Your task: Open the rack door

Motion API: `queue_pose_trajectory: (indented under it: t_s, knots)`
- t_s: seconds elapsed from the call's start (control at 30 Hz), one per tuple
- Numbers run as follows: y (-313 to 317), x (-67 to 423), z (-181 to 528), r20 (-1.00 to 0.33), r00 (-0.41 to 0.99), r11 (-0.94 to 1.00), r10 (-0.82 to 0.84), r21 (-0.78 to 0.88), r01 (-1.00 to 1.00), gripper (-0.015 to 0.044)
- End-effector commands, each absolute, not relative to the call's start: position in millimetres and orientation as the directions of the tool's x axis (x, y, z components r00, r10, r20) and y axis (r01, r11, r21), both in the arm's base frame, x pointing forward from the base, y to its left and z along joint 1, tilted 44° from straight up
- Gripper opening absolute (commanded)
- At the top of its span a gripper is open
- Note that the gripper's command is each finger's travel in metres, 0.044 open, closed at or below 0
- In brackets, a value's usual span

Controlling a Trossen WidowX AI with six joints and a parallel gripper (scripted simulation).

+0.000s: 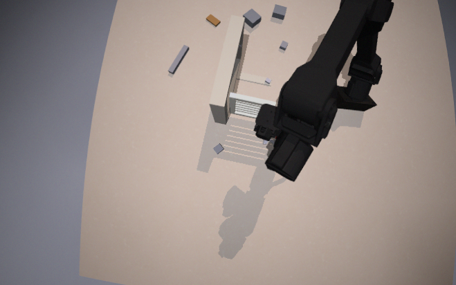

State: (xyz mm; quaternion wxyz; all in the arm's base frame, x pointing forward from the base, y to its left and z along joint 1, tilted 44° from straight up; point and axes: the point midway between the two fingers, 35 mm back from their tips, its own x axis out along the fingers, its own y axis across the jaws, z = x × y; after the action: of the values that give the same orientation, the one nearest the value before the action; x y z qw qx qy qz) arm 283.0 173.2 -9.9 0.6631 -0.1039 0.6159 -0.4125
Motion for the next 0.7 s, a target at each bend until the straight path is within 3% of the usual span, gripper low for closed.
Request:
queue_pose_trajectory:
  t_s: [0.0,0.2,0.67]
  knots:
    - [172.8,282.8,-9.7,-0.73,-0.101,0.633,-0.676,-0.645,0.428,0.0141]
    - [172.8,282.8,-9.7,-0.73,-0.101,0.633,-0.676,-0.645,0.428,0.0282]
    - [191.7,285.7,10.7,-0.759,-0.058,0.675,-0.648,-0.608,0.417,0.0282]
